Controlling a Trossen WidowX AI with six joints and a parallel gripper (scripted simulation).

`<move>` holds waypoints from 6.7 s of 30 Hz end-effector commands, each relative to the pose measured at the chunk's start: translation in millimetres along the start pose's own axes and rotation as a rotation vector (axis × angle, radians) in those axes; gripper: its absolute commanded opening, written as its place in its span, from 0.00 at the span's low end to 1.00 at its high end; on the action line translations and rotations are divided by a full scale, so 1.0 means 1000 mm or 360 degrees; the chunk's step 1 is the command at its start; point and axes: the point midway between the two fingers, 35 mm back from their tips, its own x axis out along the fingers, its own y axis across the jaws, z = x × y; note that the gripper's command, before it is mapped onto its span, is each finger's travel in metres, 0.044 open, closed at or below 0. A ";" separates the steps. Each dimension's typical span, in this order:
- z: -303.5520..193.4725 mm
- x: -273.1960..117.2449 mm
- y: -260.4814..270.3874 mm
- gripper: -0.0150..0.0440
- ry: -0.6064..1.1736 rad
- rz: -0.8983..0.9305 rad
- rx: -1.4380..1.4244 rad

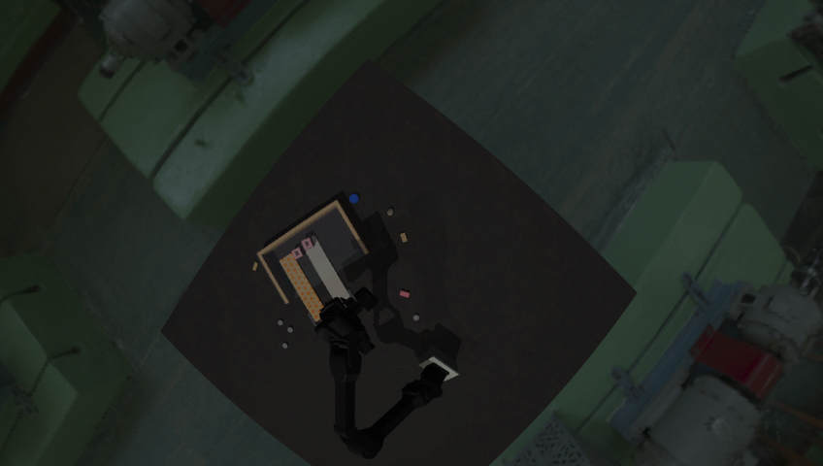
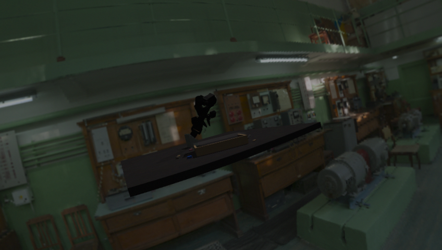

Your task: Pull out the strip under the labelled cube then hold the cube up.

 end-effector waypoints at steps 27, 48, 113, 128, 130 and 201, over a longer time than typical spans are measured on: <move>-0.035 0.079 0.020 0.25 0.0838 -0.0213 0.0214; -0.052 0.109 0.016 0.25 0.0838 -0.0211 0.0214; -0.063 0.127 0.015 0.25 0.0840 -0.0207 0.0215; -0.063 0.129 0.015 0.25 0.0840 -0.0207 0.0215; -0.062 0.129 0.015 0.25 0.0840 -0.0207 0.0215; -0.133 0.093 0.025 0.25 0.0844 -0.0208 0.0219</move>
